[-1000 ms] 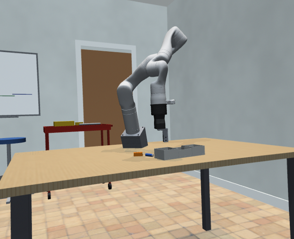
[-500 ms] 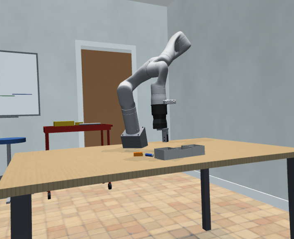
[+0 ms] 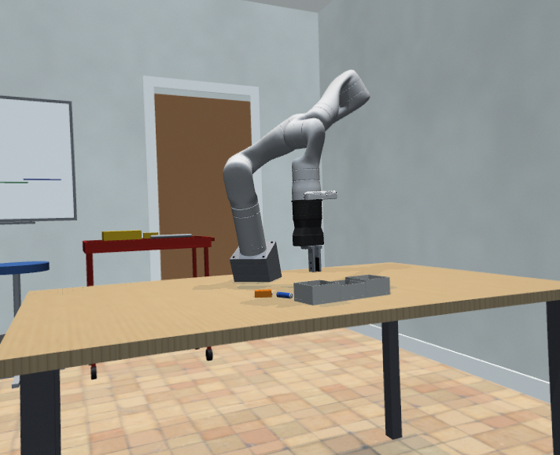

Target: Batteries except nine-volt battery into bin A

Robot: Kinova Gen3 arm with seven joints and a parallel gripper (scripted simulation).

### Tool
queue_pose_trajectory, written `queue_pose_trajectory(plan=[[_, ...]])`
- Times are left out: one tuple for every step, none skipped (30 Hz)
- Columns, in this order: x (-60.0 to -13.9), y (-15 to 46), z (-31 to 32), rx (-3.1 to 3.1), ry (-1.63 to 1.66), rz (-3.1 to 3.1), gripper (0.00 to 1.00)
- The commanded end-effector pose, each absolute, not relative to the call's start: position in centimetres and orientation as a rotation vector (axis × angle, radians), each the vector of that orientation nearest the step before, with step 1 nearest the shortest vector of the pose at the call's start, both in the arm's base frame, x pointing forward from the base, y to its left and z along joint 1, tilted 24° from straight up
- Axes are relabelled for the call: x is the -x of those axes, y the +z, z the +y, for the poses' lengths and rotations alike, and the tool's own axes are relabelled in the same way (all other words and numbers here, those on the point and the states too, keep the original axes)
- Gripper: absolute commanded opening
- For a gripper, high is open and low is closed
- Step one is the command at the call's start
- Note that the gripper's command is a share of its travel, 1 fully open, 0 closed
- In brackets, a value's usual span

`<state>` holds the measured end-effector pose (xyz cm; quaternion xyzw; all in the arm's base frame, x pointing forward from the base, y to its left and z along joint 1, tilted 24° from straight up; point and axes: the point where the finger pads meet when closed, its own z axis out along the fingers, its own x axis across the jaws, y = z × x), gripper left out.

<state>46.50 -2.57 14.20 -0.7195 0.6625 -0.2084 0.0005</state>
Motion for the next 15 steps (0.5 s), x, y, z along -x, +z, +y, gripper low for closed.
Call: queue_pose_trajectory(plan=[[-46.6,13.6,-2.8,2.267,-0.657,2.082,0.31],[-46.7,13.3,-2.8,2.267,-0.657,2.082,0.31],[-46.8,13.1,-2.9,2.267,-0.657,2.082,0.31],[-46.9,12.8,-3.0,2.267,-0.657,2.082,0.31],[-46.9,12.6,-3.1,2.267,-0.657,2.082,0.31],[-46.9,12.6,-3.1,2.267,-0.657,2.082,0.31],[-46.9,12.6,-3.1,2.267,-0.657,2.082,0.31],[-47.0,12.3,-3.1,2.267,-0.657,2.082,0.31],[-47.1,12.1,-3.2,2.267,-0.657,2.082,0.31],[-47.2,11.9,-3.3,2.267,-0.657,2.082,0.31],[-47.3,11.6,-3.4,2.267,-0.657,2.082,0.31],[-47.3,11.4,-3.4,2.267,-0.657,2.082,0.31],[-47.4,11.1,-3.5,2.267,-0.657,2.082,0.31],[-47.5,10.9,-3.6,2.267,-0.657,2.082,0.31],[-47.6,10.6,-3.7,2.267,-0.657,2.082,0.31]])
